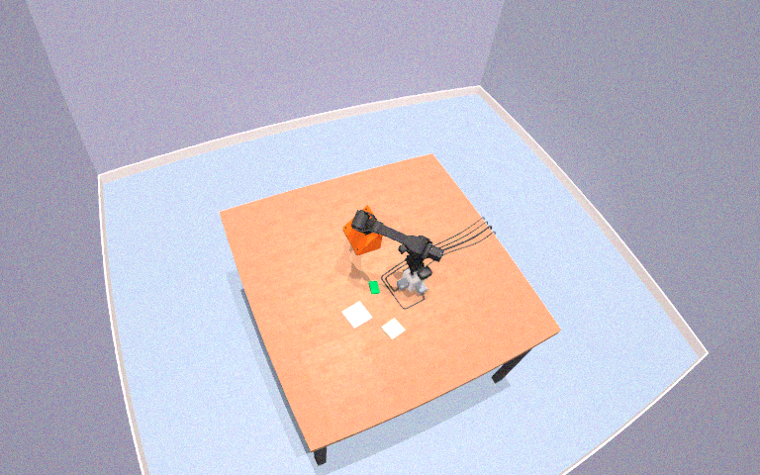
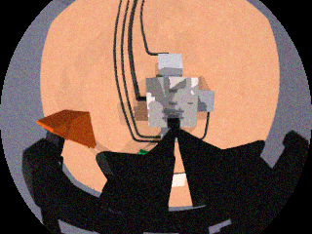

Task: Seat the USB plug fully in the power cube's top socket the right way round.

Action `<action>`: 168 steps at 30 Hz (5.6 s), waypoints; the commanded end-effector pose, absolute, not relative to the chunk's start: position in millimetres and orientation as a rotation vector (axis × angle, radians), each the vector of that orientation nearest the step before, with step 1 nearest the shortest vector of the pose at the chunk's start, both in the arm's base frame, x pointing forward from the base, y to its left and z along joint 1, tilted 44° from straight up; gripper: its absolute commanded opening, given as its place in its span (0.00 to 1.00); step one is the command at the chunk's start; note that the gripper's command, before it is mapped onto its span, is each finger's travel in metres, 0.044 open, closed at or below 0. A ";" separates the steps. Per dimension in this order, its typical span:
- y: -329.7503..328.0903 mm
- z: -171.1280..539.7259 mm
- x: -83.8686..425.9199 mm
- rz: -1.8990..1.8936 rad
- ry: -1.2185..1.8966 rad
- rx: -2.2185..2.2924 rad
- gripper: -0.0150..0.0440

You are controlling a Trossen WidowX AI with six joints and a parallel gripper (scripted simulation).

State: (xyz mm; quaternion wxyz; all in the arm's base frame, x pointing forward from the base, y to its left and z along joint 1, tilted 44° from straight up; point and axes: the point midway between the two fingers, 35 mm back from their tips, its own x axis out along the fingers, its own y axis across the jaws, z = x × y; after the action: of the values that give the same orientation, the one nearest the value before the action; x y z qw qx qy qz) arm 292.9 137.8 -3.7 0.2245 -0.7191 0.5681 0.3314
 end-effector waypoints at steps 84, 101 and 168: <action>149.8 8.9 290.7 -0.256 1.480 -0.925 0.25; 149.7 8.9 290.7 -0.560 1.347 -0.565 0.25; 149.7 8.5 290.9 -1.250 0.741 0.492 0.25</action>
State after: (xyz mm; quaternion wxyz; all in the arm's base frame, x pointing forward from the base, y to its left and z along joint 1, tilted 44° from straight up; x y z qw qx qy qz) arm 290.9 149.7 9.0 0.7204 0.2219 0.3340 -0.5659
